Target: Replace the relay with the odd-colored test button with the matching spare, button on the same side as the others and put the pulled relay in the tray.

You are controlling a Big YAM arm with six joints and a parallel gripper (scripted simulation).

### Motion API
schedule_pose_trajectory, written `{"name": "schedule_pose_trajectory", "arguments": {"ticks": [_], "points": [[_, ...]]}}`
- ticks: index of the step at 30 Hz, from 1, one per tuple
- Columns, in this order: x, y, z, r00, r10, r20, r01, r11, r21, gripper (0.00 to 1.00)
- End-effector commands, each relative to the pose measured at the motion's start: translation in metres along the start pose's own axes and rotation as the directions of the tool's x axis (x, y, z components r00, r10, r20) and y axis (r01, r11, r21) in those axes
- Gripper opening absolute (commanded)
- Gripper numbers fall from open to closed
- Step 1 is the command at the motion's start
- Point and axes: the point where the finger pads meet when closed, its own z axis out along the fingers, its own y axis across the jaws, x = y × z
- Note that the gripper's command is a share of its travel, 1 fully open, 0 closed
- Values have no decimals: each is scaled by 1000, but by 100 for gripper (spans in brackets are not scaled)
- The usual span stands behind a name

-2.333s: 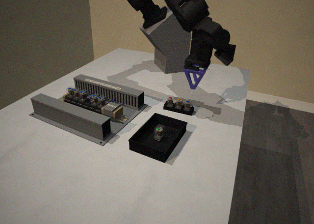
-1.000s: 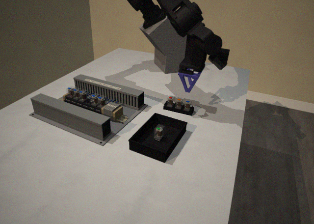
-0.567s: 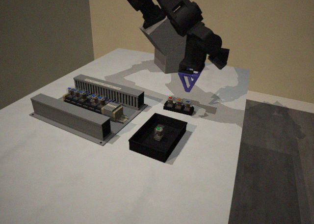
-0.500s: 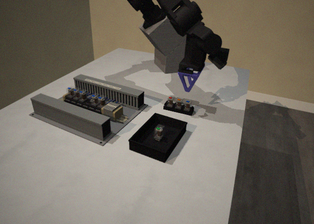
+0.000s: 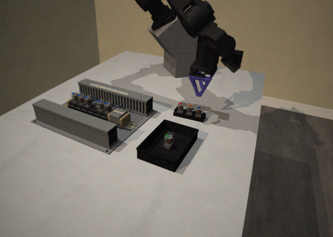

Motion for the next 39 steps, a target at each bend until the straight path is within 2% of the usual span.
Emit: {"name": "schedule_pose_trajectory", "arguments": {"ticks": [1, 39], "points": [[-13, -26, -25, 999, 27, 42, -28, 999, 44, 59], [-17, -31, -28, 999, 27, 43, -29, 999, 45, 59]]}}
